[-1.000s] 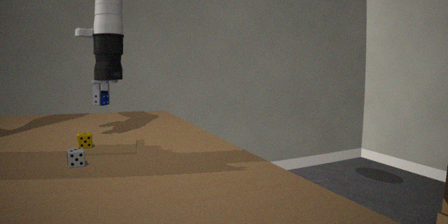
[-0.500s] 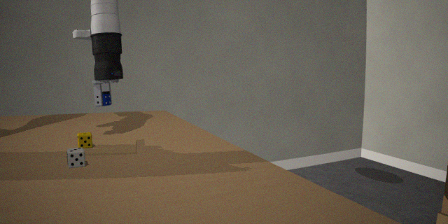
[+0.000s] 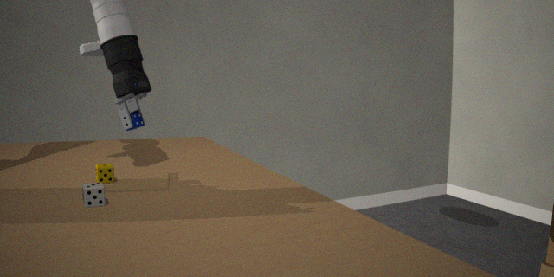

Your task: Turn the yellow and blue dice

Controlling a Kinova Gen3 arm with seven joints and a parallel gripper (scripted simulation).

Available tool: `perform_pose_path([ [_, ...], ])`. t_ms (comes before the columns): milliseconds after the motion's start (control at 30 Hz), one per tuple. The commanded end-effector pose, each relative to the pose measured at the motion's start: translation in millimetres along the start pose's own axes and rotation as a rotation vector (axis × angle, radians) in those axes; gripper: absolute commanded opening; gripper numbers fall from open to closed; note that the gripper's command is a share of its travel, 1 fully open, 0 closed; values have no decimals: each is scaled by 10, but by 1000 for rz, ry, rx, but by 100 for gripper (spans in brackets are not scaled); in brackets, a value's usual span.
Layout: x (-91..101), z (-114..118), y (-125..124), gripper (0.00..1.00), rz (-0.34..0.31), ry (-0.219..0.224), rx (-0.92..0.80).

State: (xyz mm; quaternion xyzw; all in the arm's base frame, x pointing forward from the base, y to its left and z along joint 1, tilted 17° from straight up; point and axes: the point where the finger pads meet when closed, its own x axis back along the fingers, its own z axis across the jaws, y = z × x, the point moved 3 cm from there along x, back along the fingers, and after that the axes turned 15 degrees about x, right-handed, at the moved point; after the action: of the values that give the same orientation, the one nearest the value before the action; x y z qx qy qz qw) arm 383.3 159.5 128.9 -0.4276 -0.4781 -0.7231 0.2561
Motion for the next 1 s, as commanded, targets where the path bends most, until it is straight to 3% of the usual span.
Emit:
perform_pose_path([
  [0, 32, 104, -253, 57, -51, -21, 65],
  [200, 15, 108, -326, 57, -246, -70, 66],
  [267, 15, 108, -326, 57, -246, -70, 66],
  [367, 13, 113, -347, 57, -337, -88, 66],
  [600, 4, 131, -387, 57, -467, -118, 66],
  [967, -6, 146, -426, 57, -589, -147, 66],
])
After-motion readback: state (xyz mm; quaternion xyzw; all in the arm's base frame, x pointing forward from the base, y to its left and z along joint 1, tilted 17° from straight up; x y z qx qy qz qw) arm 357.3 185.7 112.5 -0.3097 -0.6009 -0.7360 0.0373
